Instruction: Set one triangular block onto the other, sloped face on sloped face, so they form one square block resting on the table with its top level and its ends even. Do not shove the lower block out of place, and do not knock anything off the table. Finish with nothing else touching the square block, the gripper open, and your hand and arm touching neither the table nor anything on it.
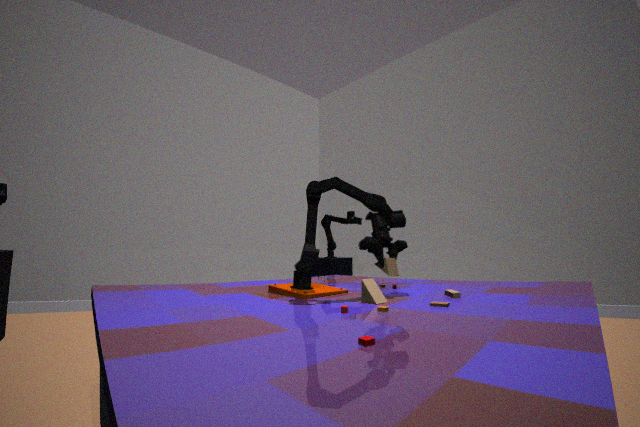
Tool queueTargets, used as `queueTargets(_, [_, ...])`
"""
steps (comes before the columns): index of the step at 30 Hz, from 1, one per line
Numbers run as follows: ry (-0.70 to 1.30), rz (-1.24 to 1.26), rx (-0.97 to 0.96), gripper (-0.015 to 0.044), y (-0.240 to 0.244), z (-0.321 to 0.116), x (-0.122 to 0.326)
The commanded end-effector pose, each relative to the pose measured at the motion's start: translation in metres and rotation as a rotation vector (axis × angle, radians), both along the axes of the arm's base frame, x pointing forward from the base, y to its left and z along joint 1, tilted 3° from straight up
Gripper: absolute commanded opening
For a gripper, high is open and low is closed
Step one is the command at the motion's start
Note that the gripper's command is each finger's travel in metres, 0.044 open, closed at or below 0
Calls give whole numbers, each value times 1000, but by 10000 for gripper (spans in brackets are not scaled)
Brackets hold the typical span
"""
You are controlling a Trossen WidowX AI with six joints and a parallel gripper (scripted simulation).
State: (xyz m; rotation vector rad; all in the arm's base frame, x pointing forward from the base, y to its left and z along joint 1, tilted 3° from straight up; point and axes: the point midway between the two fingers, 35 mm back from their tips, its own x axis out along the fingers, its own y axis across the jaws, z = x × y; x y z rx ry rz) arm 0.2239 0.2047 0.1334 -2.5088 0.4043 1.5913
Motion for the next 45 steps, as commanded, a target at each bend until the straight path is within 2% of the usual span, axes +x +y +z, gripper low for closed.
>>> queueTargets(1, [126, 32, 40, 0, 0, 2, 3])
queueTargets(10, [345, 110, 178, 0, -1, 15, 7])
queueTargets(19, [348, 111, 181, 0, -4, 17, 13])
queueTargets(45, [343, 94, 177, 0, -88, 51, 90])
